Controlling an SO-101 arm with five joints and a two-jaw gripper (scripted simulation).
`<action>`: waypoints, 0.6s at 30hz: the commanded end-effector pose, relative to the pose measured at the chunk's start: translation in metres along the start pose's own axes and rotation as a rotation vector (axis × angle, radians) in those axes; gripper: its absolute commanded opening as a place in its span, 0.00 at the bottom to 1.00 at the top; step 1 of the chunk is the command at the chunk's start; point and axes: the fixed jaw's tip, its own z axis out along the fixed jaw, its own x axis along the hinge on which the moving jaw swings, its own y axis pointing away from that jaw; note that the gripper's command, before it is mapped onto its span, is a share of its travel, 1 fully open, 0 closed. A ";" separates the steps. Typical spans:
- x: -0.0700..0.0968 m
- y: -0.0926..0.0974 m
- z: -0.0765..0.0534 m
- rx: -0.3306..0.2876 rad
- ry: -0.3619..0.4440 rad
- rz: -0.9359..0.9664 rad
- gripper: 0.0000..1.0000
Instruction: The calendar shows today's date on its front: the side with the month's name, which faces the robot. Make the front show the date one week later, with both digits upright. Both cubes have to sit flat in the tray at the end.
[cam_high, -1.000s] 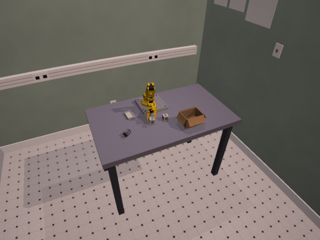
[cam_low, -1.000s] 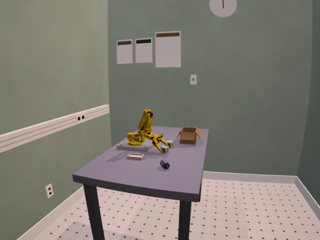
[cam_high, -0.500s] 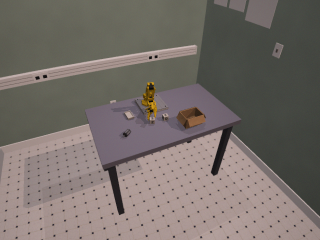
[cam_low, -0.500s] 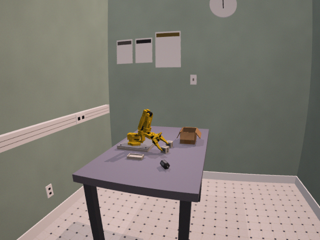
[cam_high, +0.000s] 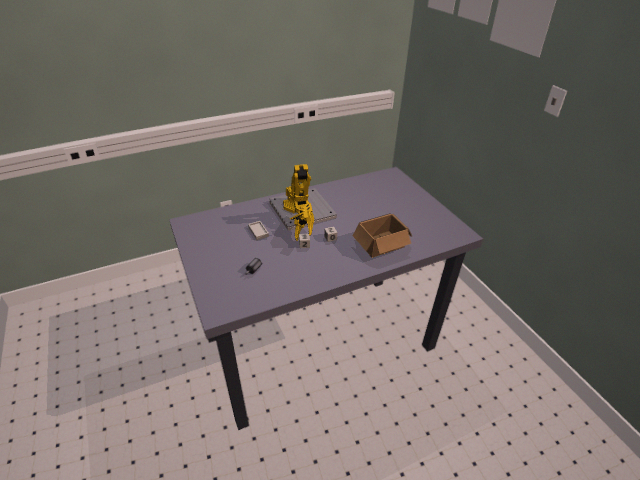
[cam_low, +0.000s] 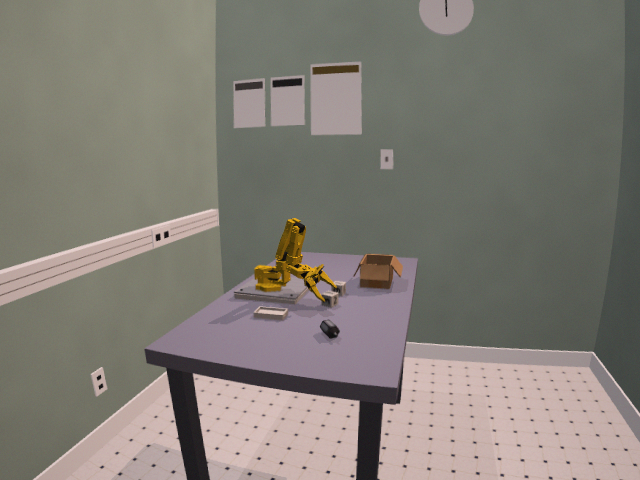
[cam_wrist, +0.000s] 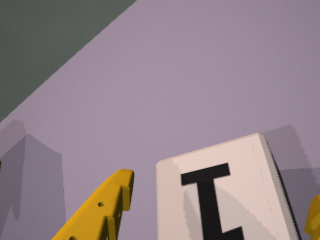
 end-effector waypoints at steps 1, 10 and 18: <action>-0.022 0.018 -0.009 -0.120 -0.084 0.153 0.35; -0.023 0.019 -0.008 -0.119 -0.085 0.156 0.35; -0.042 0.033 -0.008 -0.197 -0.162 0.279 0.35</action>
